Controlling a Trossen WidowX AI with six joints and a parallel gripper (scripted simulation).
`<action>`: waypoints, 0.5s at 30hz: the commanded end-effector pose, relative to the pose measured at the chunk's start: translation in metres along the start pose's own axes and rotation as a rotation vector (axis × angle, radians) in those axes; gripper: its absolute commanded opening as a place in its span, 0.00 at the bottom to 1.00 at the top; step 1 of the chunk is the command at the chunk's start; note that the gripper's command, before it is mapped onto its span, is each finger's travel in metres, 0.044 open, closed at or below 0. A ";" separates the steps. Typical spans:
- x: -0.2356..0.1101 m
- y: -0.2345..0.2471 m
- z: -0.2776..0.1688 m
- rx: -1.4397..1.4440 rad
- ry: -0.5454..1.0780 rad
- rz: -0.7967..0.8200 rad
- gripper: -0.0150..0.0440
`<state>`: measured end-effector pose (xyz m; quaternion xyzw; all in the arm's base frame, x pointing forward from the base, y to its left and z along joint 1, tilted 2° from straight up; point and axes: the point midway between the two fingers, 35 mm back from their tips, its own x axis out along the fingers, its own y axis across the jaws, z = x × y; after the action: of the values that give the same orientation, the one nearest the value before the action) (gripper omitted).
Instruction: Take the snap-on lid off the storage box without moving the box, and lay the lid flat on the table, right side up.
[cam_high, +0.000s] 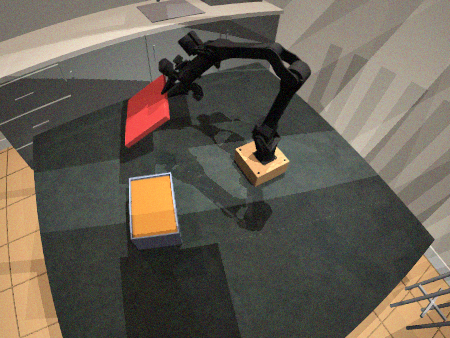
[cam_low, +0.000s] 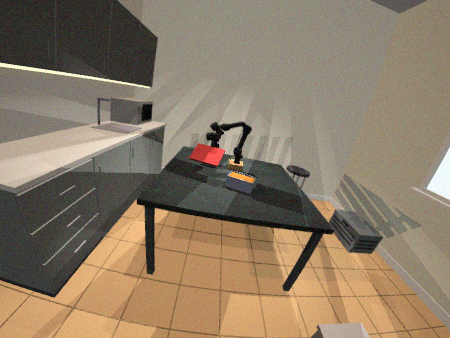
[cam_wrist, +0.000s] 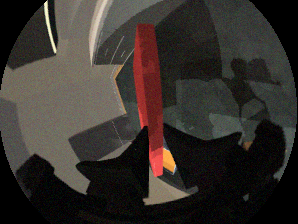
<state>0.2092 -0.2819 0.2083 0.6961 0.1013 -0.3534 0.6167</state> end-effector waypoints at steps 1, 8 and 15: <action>0.000 0.001 0.000 -0.012 0.003 0.013 0.25; 0.006 -0.008 -0.001 -0.012 0.003 0.013 0.25; 0.011 -0.013 -0.001 -0.012 0.003 0.013 0.25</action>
<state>0.2084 -0.2816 0.1920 0.6950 0.0999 -0.3529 0.6184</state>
